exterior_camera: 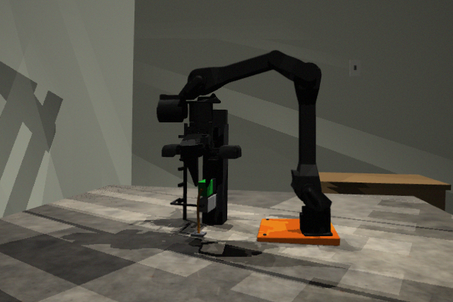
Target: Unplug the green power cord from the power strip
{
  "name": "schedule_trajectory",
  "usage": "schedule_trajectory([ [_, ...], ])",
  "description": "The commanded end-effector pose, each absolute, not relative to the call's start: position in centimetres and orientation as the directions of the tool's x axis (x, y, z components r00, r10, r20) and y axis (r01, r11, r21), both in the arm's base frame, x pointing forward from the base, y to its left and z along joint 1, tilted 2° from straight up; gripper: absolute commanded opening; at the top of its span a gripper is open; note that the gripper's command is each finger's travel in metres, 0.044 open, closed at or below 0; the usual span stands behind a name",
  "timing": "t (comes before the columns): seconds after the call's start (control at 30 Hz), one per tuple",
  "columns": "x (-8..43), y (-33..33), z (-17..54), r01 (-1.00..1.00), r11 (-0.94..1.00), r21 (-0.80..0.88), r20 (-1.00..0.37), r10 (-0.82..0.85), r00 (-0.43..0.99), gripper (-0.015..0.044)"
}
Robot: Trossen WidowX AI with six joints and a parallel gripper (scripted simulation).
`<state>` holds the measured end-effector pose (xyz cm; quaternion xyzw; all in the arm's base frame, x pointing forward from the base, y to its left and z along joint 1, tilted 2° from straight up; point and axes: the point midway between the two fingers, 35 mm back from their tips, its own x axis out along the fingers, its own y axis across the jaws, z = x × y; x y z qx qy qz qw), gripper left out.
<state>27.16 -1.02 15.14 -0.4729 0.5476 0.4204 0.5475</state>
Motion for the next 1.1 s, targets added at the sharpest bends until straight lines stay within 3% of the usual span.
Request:
schedule_trajectory([
  [0.0,27.6,1.1,15.3,-0.981,0.181,-0.062,-0.998,-0.012,0.061,0.0000],
  [0.37,27.6,2.9,15.5,-0.982,0.180,-0.063,-0.998,-0.011,0.062,0.0000],
  [0.57,27.2,1.0,15.2,-0.977,0.209,-0.051,-0.998,-0.033,0.045,0.0157],
  [1.07,27.2,1.1,16.2,-0.982,0.179,-0.064,-0.998,-0.012,0.062,0.0160],
])
